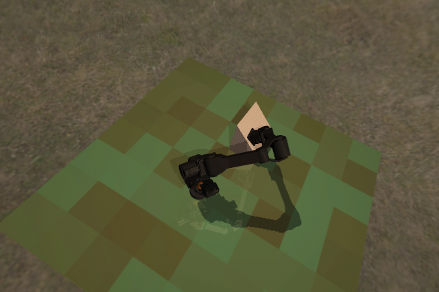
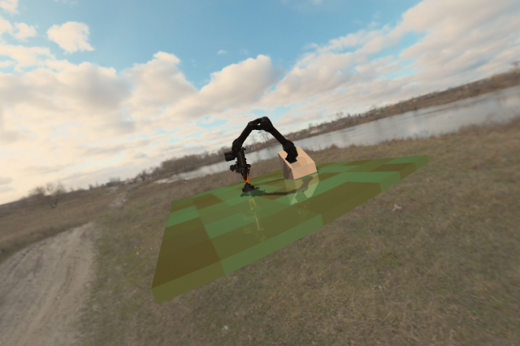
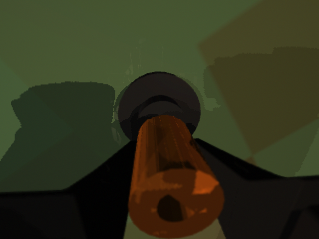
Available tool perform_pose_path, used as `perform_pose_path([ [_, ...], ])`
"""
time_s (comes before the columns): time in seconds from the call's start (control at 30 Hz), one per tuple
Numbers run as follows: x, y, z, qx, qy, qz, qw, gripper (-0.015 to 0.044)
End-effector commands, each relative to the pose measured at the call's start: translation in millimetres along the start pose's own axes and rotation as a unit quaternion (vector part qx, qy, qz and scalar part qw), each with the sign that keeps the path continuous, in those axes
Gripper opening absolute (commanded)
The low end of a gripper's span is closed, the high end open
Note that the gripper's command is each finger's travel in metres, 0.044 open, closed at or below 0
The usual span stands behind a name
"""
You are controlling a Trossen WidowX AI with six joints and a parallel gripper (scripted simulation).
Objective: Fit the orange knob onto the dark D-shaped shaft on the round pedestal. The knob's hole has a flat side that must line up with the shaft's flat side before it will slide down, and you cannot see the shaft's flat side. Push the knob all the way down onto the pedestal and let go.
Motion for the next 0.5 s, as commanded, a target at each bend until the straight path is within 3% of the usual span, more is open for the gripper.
perform_pose_path([
  [0.0, 0.9, -1.7, 3.9, -0.003, -0.002, 0.0, 1.0, 0.0],
  [0.23, 1.2, -3.4, 5.1, -0.003, -0.002, -0.099, 0.995, 0.0],
  [0.47, -0.1, -8.3, 3.9, -0.003, -0.002, -0.105, 0.995, 0.0],
])
Point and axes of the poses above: the point midway between the two fingers, 35 mm back from their tips, its own z axis back along the fingers, its own x axis across the jaws, y = z × x, the point moved 8 cm from there along z, back along the fingers, and after that the axes turned 3 degrees about z, right-handed, at the moved point
